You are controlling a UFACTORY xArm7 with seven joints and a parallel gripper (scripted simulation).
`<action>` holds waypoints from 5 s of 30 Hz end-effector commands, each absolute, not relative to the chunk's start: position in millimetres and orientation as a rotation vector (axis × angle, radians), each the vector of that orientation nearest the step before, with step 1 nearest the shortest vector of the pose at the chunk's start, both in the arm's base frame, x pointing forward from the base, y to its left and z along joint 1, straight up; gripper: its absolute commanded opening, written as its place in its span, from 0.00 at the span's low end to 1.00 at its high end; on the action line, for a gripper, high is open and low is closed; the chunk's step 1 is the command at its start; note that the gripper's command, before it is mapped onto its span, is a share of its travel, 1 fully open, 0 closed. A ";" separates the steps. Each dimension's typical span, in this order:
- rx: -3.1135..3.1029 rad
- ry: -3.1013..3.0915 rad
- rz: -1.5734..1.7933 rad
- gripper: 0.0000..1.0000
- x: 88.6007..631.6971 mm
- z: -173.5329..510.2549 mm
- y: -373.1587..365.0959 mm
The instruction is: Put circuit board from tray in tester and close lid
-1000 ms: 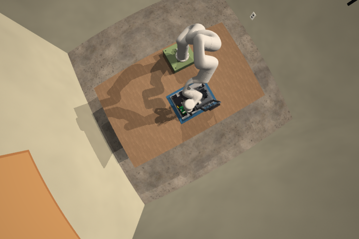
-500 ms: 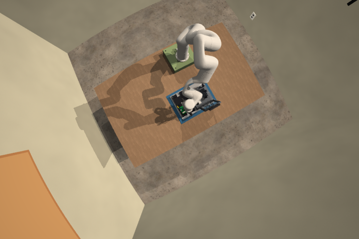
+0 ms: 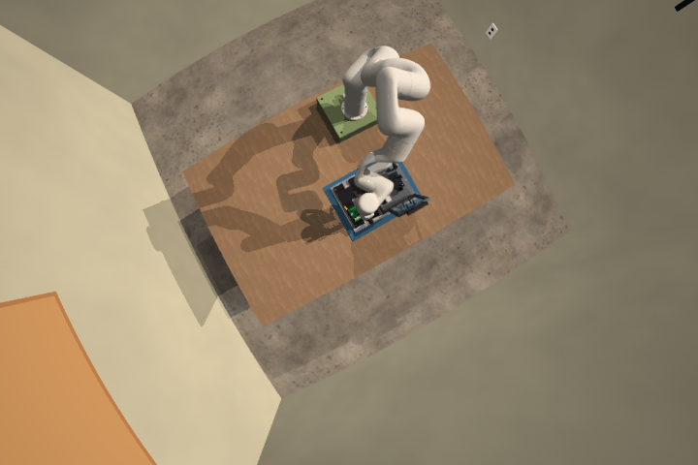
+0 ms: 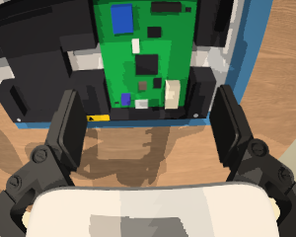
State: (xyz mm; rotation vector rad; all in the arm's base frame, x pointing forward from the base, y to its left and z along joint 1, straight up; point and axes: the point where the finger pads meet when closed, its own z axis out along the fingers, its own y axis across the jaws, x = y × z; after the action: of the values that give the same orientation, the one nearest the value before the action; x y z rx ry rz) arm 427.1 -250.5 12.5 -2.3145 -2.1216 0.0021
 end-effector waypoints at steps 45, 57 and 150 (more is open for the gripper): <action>-2.318 -2.124 0.000 1.00 428.3 -23.6 -251.5; -2.318 -2.124 0.000 1.00 428.3 -24.2 -251.5; -2.318 -2.124 0.000 0.81 428.3 -38.8 -251.6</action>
State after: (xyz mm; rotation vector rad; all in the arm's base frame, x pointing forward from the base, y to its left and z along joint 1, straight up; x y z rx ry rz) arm 427.1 -250.6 -40.4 -2.3143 -2.1215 0.0020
